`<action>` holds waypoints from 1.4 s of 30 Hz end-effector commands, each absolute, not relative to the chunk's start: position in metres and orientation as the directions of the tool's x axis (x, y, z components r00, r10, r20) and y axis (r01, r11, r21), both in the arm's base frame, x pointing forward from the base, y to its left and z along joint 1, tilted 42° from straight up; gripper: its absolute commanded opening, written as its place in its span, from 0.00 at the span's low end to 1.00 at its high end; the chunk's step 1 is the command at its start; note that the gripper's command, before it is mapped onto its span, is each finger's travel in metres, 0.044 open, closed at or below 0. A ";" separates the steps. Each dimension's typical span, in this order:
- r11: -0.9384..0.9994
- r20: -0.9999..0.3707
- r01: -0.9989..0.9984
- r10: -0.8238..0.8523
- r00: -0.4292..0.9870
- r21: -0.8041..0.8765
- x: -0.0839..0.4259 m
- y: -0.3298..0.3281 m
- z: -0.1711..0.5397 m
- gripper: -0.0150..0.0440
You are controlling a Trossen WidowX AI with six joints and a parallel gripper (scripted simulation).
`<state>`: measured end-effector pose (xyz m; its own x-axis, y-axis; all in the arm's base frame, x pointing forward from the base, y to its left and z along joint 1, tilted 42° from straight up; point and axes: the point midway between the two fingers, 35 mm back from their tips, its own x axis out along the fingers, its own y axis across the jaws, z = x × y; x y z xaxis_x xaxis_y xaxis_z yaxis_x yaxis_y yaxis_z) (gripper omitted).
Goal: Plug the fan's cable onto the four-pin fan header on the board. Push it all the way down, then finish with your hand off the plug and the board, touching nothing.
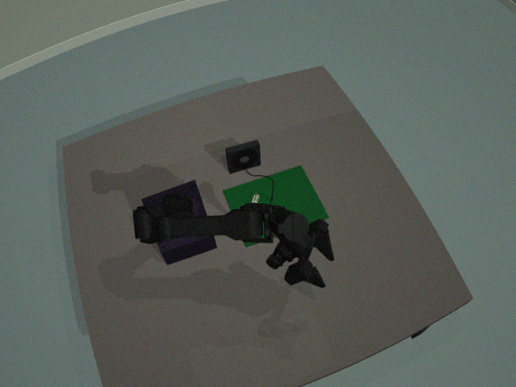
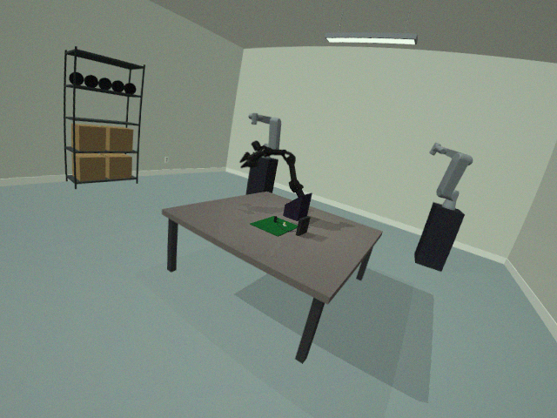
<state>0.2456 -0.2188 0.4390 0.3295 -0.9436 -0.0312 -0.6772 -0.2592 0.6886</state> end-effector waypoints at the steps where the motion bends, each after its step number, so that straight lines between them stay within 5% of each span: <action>1: -0.385 -0.181 -0.533 -0.901 0.394 0.754 0.289 -0.207 0.378 1.00; 11: -0.602 -0.524 -0.122 -0.763 0.380 0.789 0.341 -0.152 0.232 1.00; 20: -0.682 -0.738 0.300 -0.661 0.137 0.667 0.315 -0.084 0.103 1.00; 25: -0.670 -0.751 0.488 -0.659 -0.045 0.559 0.276 -0.056 0.055 1.00; 42: -0.667 -0.748 0.497 -0.662 -0.054 0.555 0.270 -0.116 -0.015 1.00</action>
